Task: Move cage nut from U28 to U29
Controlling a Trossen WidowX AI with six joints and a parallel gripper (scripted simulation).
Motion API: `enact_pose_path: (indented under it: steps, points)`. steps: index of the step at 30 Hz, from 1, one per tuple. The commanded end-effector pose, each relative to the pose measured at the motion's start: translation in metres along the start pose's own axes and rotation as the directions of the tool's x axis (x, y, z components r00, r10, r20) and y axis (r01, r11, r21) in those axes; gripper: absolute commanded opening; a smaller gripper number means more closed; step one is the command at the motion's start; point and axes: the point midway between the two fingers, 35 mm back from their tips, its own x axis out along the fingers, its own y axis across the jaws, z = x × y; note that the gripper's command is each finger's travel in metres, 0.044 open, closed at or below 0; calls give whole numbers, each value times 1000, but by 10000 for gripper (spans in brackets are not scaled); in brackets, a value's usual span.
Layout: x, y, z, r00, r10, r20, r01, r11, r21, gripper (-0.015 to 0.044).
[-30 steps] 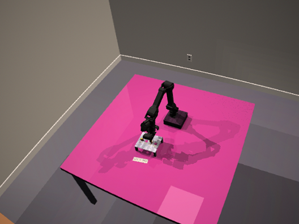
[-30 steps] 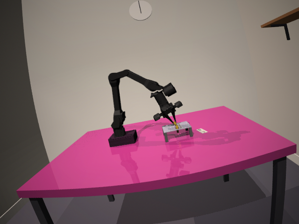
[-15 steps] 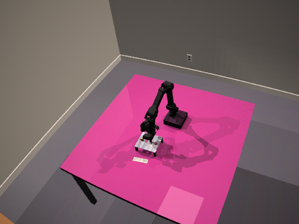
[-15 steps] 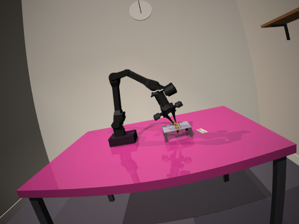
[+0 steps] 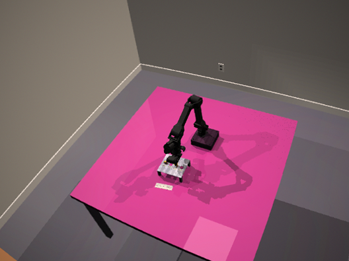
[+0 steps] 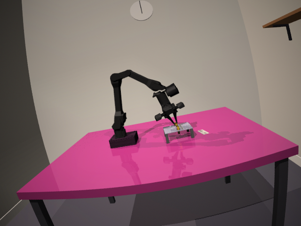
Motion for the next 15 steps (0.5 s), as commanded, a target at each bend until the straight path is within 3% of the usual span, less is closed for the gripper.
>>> enact_pose_path:
  steps: [1, 15]
  points:
    - [0, 2, 1, 1000, -5, 3, 5, 1000, 3, 38]
    - [0, 3, 1, 1000, -30, 3, 30, 1000, 3, 38]
